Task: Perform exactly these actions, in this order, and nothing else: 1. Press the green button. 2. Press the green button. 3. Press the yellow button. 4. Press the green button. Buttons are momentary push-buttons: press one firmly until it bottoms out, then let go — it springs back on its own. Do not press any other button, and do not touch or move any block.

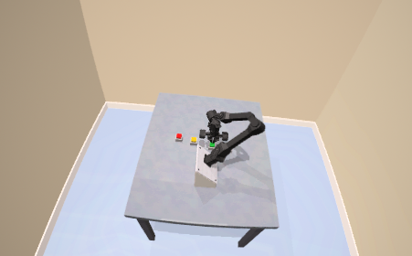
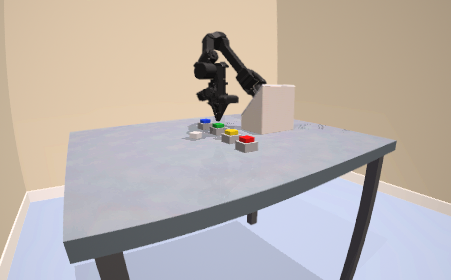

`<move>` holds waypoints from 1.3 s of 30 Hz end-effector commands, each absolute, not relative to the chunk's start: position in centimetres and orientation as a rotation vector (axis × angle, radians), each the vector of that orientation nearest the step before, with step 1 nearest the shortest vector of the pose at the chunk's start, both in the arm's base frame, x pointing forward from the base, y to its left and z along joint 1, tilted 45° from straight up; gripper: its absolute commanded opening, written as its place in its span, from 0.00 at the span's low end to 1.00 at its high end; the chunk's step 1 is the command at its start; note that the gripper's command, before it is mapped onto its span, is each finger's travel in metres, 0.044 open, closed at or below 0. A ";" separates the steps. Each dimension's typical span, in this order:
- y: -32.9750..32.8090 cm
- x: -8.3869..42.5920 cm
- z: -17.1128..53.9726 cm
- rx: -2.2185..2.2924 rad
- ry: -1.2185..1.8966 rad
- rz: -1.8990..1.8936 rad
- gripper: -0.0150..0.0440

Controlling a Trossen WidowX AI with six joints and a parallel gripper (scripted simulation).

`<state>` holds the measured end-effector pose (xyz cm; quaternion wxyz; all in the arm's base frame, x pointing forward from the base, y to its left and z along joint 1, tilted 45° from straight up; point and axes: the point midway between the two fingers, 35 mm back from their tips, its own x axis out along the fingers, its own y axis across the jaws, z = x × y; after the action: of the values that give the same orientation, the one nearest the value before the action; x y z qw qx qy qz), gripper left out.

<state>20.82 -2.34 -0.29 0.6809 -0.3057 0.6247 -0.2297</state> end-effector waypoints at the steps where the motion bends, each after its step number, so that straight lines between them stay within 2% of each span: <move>1: -2.8 20.8 -0.7 -0.694 1.405 -0.516 0.29; 27: -3.8 20.9 -1.6 -0.696 1.405 -0.519 0.29; 35: -1.3 20.5 0.8 -0.695 1.405 -0.517 0.29; 39: 1.5 22.1 0.0 -0.685 1.406 -0.501 0.47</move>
<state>21.06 -0.53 0.55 0.6772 -0.3085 0.6271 -0.2300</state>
